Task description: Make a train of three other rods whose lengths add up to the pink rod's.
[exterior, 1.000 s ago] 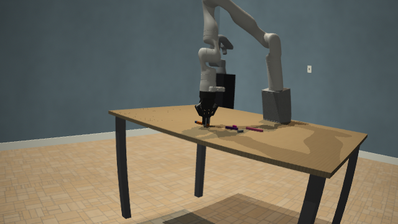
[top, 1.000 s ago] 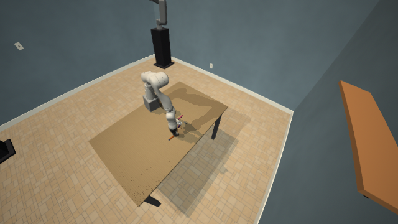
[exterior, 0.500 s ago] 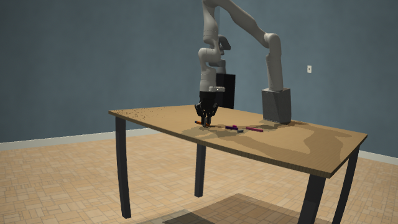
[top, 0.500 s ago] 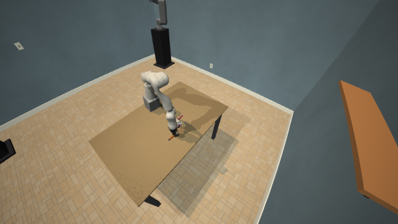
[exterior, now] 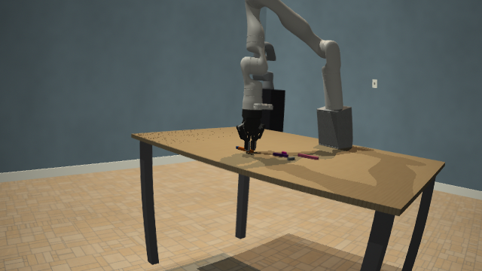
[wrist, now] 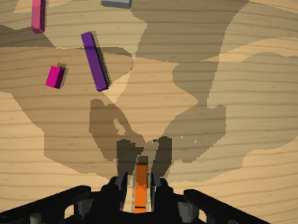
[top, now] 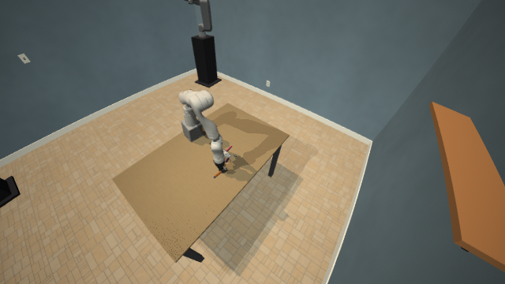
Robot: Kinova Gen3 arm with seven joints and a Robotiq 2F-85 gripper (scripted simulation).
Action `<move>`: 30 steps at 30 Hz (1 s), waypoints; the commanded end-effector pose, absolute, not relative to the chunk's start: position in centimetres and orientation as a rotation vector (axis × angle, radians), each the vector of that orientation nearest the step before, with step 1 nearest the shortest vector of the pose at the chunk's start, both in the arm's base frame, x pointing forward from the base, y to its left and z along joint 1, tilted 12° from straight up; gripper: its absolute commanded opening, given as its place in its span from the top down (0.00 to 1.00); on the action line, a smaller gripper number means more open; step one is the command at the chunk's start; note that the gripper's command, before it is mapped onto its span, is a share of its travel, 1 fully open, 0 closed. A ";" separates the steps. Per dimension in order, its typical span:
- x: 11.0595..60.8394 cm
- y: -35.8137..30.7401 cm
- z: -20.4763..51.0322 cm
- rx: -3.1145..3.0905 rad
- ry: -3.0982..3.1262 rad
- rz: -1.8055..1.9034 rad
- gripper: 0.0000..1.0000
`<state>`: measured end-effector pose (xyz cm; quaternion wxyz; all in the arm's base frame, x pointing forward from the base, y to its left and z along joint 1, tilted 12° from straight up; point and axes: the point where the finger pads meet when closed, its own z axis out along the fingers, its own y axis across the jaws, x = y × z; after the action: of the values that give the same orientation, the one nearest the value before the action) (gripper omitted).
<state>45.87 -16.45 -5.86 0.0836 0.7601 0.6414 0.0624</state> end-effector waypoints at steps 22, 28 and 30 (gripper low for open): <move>44.3 -16.3 2.6 2.268 1.906 0.192 0.76; 44.3 -16.3 2.6 2.268 1.906 0.192 0.00; 44.3 -16.3 2.6 2.268 1.906 0.192 0.00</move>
<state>44.24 -16.17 2.51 0.0851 0.7607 0.6403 0.0639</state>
